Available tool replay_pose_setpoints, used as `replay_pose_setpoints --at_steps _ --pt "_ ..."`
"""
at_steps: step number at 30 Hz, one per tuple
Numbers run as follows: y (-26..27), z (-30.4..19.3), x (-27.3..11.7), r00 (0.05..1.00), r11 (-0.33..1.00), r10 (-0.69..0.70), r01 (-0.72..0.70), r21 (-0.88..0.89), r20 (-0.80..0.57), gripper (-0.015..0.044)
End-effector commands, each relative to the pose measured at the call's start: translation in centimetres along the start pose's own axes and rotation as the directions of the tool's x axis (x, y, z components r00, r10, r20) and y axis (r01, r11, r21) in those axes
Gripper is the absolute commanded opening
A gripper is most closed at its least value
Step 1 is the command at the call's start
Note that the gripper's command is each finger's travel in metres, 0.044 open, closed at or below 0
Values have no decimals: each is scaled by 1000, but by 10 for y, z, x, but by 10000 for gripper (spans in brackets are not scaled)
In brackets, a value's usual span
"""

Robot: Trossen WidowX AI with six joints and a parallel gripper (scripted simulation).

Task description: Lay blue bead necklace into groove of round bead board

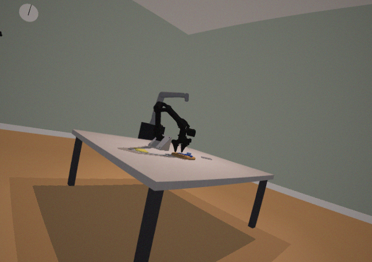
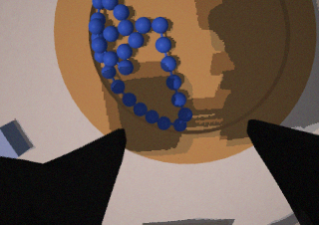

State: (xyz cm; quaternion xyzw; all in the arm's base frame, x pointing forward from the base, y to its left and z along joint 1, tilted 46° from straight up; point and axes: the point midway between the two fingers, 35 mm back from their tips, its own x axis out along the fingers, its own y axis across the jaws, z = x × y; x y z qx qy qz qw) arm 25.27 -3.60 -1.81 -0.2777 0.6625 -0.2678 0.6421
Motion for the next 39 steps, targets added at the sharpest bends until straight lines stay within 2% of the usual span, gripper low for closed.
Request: replay_pose_setpoints --at_steps 1,16,18,23,28,37,39 --pt "0 0 -1 1000 1000 0 0 3 -1 440" --pt "0 0 -1 1000 1000 0 0 3 -1 440" --pt "1 3 -5 1000 999 1 -1 -35 -1 387" --pt "5 21 -32 1000 963 2 -2 -271 0 256" --pt "5 22 -33 1000 960 2 -2 -280 0 125" --pt "5 22 -17 1000 960 1 -1 -280 0 120" --pt "5 24 -25 1000 963 8 -5 -269 10 120"
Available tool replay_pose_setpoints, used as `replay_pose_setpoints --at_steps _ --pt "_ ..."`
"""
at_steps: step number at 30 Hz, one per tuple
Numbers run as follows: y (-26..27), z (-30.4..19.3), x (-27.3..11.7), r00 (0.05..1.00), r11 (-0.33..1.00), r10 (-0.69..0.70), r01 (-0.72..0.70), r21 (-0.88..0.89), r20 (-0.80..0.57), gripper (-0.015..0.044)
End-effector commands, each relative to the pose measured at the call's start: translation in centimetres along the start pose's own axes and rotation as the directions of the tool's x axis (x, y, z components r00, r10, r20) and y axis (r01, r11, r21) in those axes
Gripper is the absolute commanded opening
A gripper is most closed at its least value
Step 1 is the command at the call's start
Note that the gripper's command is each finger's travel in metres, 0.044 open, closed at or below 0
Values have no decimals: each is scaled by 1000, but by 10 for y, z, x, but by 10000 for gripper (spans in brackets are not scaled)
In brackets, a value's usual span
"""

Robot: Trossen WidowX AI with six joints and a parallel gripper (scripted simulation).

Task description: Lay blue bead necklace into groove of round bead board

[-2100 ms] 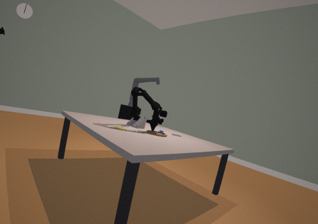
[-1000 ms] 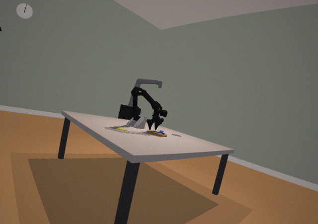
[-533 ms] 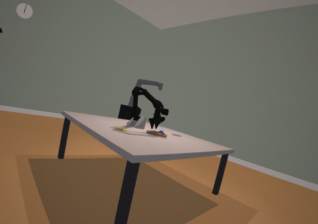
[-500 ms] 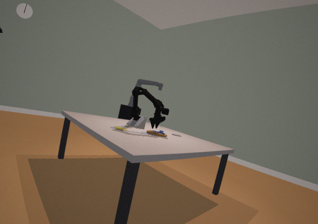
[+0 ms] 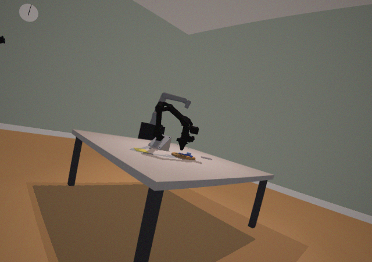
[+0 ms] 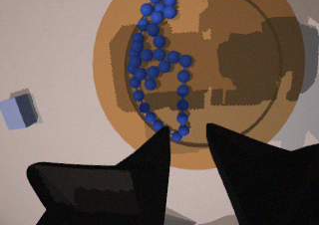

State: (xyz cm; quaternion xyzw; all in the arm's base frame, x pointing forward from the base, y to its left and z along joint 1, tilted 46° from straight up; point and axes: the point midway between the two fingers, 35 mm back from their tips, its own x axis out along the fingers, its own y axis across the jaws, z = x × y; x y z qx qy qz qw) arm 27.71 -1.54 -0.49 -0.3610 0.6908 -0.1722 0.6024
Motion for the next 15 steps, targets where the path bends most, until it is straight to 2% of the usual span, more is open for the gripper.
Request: replay_pose_setpoints --at_steps 1,15 --pt "0 0 -1 1000 1000 -1 1 0 2 120" --pt "1 -1 19 1000 1000 -3 3 -8 -5 120"
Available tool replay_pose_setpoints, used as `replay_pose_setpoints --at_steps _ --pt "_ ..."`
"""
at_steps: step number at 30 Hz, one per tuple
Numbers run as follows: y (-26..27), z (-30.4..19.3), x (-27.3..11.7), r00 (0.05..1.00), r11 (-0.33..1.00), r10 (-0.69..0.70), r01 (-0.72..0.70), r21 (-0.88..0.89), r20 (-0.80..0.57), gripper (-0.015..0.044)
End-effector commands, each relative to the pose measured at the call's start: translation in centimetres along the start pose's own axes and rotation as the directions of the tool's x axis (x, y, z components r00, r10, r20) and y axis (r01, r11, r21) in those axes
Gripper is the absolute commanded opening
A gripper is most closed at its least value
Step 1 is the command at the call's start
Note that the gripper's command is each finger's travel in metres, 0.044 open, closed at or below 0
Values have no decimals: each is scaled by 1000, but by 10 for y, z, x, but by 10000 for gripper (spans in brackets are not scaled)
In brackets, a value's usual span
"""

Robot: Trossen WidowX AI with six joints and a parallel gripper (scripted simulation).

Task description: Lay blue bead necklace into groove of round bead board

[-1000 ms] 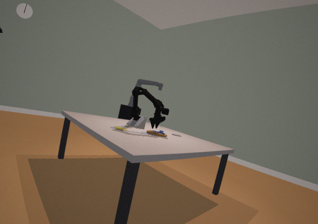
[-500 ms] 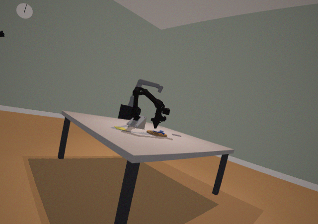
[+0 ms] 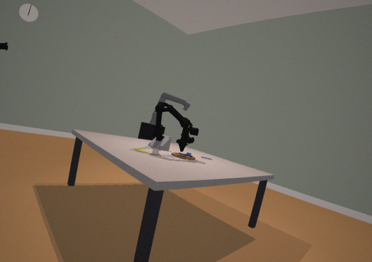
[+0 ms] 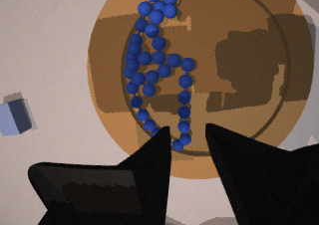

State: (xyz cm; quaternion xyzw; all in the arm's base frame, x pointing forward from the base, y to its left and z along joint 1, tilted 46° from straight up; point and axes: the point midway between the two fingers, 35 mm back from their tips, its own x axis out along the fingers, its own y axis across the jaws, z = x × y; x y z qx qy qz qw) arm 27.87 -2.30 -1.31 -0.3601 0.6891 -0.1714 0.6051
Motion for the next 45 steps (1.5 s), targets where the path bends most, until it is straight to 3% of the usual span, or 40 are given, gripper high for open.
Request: replay_pose_setpoints --at_steps 1,15,20,45 --pt "1 -3 10 1000 1000 -5 5 -11 -11 120" --pt "1 -5 20 1000 1000 -7 7 -15 -16 120" --pt "0 -3 18 1000 1000 -3 3 -8 -11 0" --pt "0 -3 18 1000 1000 -3 3 -8 -11 0"
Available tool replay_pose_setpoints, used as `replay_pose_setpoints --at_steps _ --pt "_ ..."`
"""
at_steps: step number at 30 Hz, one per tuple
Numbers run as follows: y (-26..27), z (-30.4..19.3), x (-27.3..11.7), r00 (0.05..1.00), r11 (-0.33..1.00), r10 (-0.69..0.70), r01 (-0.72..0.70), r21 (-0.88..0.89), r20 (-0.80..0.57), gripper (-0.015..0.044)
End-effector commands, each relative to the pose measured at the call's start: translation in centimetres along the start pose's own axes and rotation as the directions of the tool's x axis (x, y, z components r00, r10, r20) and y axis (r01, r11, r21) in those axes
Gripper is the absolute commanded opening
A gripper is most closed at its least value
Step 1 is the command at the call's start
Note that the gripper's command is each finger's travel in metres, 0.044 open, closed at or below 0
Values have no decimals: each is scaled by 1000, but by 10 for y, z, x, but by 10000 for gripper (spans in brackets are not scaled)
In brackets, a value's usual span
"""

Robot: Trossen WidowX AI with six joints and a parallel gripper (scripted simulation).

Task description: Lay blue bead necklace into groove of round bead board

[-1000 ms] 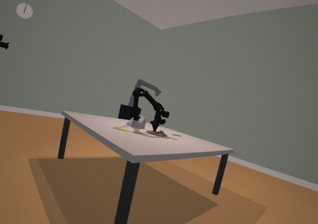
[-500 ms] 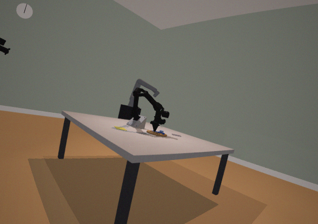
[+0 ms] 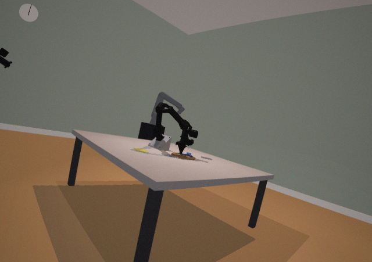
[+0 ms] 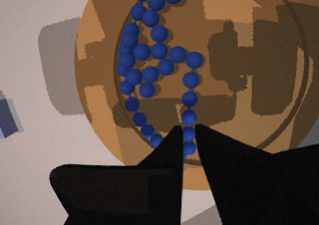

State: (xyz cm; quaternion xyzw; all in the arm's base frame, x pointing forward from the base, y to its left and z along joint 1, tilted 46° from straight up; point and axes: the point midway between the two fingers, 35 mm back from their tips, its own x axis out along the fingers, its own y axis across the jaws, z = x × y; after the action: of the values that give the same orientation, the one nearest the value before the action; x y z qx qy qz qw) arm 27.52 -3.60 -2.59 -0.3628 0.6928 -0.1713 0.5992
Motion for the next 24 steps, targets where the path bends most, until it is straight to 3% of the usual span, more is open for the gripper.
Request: replay_pose_setpoints --at_steps 1,24 --pt "0 0 0 1000 1000 0 0 1 1 0" --pt "-4 -8 -6 1000 1000 -4 4 -6 -4 0"
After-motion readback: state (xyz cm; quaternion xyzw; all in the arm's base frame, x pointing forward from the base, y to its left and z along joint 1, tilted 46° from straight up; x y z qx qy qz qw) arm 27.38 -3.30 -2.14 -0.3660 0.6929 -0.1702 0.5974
